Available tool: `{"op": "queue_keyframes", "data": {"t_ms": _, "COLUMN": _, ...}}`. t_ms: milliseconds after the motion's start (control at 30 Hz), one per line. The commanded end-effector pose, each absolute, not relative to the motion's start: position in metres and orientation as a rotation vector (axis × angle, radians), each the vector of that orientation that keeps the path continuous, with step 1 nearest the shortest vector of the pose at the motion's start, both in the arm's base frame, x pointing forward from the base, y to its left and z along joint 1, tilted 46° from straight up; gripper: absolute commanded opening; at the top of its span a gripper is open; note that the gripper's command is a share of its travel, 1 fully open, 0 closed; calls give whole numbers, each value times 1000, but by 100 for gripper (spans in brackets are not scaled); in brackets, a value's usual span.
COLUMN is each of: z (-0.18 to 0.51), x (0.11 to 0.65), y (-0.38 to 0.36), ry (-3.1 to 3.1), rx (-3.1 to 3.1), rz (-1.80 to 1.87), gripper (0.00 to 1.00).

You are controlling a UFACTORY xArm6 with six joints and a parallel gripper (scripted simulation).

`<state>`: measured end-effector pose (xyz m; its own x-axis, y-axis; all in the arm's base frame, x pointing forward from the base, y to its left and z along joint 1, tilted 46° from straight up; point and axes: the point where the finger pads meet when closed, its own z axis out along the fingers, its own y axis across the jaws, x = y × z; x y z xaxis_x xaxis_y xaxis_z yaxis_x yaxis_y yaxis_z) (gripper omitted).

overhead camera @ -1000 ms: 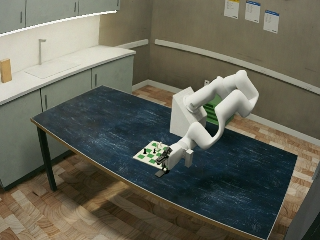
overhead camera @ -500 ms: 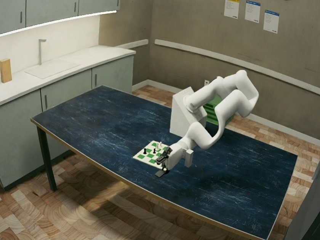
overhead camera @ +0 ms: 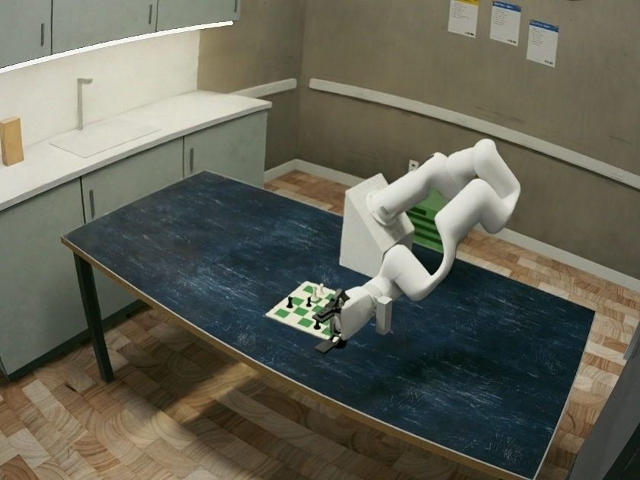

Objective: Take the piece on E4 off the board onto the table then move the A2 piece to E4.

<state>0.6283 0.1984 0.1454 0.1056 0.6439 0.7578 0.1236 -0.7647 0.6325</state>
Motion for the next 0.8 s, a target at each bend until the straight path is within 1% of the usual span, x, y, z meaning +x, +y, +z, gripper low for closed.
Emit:
{"op": "queue_keyframes", "data": {"t_ms": 0, "z": 156, "x": 624, "y": 196, "ry": 590, "rx": 2043, "rz": 1697, "gripper": 100}}
{"op": "queue_keyframes", "data": {"t_ms": 433, "z": 172, "x": 594, "y": 194, "ry": 56, "rx": 2253, "rz": 1652, "gripper": 100}}
{"op": "queue_keyframes", "data": {"t_ms": 567, "z": 172, "x": 594, "y": 194, "ry": 56, "rx": 2253, "rz": 1652, "gripper": 100}}
{"op": "queue_keyframes", "data": {"t_ms": 633, "z": 174, "x": 579, "y": 194, "ry": -136, "rx": 2315, "rz": 1615, "gripper": 100}}
{"op": "queue_keyframes", "data": {"t_ms": 767, "z": 175, "x": 571, "y": 196, "ry": -237, "rx": 2345, "rz": 1591, "gripper": 100}}
